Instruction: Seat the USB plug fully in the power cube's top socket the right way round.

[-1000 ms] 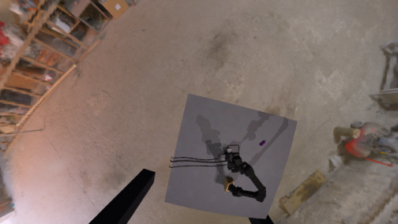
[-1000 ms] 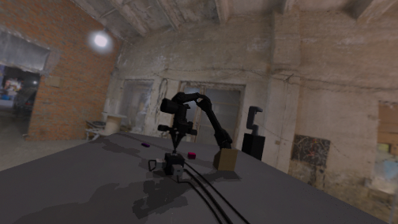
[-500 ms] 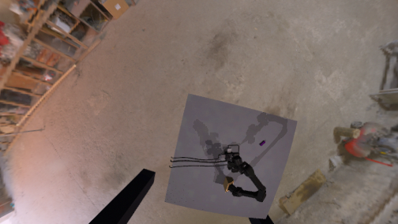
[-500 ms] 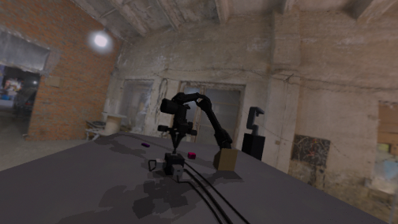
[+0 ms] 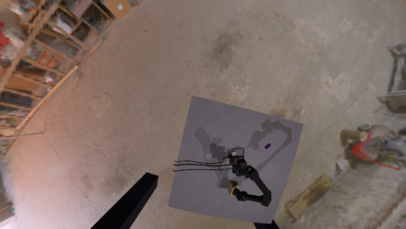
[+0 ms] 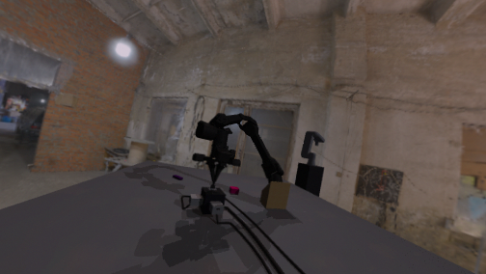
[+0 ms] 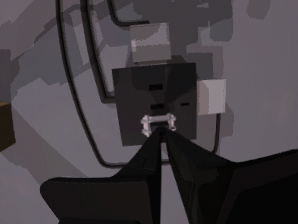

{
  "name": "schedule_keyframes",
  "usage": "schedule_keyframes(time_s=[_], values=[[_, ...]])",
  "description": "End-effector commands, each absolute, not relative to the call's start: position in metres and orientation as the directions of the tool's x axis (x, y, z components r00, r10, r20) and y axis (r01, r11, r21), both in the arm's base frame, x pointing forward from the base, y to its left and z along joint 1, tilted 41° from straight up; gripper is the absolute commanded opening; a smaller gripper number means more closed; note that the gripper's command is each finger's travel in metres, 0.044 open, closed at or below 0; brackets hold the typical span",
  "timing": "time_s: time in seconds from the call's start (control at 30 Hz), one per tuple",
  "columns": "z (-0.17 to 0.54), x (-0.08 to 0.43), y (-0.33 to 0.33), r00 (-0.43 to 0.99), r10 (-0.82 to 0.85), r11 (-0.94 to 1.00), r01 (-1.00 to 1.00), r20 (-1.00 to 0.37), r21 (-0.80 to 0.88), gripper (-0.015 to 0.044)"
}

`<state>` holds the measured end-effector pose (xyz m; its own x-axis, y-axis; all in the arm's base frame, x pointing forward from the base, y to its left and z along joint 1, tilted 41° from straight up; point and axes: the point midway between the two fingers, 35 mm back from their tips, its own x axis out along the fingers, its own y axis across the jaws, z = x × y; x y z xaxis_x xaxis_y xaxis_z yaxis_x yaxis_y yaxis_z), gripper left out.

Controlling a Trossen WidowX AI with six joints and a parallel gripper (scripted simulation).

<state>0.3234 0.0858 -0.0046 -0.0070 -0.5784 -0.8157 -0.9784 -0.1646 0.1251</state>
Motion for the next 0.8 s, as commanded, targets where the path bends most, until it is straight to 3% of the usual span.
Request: schedule_keyframes(time_s=[0.0, 0.77], values=[[-0.0054, 0.3237, 0.0848, -0.006, -0.581, -0.168, -0.978, -0.814, 0.127, 0.0], [-0.0075, 0.3237, 0.083, -0.006, -0.581, -0.168, -0.978, -0.814, 0.127, 0.0]])
